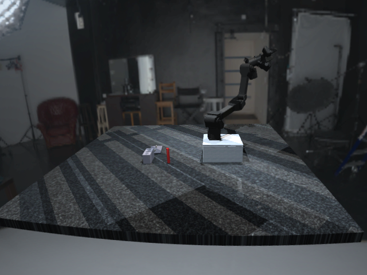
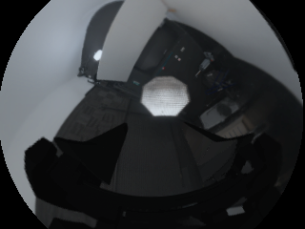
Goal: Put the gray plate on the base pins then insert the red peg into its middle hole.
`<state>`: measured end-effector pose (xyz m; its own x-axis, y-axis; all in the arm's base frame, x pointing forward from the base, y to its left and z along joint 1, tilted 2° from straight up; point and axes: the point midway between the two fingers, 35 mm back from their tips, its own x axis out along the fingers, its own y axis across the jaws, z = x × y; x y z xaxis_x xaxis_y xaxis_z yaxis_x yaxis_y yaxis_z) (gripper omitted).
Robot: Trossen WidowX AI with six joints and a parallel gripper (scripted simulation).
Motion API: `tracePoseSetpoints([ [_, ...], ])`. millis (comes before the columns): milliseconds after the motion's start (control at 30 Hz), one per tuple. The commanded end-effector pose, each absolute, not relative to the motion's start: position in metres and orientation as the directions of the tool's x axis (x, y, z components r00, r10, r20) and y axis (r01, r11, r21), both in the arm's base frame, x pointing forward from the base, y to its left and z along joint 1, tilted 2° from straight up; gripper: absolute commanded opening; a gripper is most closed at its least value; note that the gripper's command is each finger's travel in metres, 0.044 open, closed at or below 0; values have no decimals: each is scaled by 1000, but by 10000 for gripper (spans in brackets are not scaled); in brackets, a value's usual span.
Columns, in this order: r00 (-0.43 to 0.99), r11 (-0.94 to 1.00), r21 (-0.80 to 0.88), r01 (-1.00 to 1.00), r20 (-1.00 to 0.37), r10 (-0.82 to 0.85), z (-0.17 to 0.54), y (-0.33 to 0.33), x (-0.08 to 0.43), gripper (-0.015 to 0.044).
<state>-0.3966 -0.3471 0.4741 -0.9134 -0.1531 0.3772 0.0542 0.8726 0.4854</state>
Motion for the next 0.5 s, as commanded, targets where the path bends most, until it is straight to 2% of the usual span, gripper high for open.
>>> tracePoseSetpoints([
  [0,-913,873,485,54,377,-153,474,-347,-397,426],
  [167,-887,921,386,60,444,-128,504,-327,-387,440],
  [467,-731,1000,-22,-13,682,6,609,-238,-326,440],
])
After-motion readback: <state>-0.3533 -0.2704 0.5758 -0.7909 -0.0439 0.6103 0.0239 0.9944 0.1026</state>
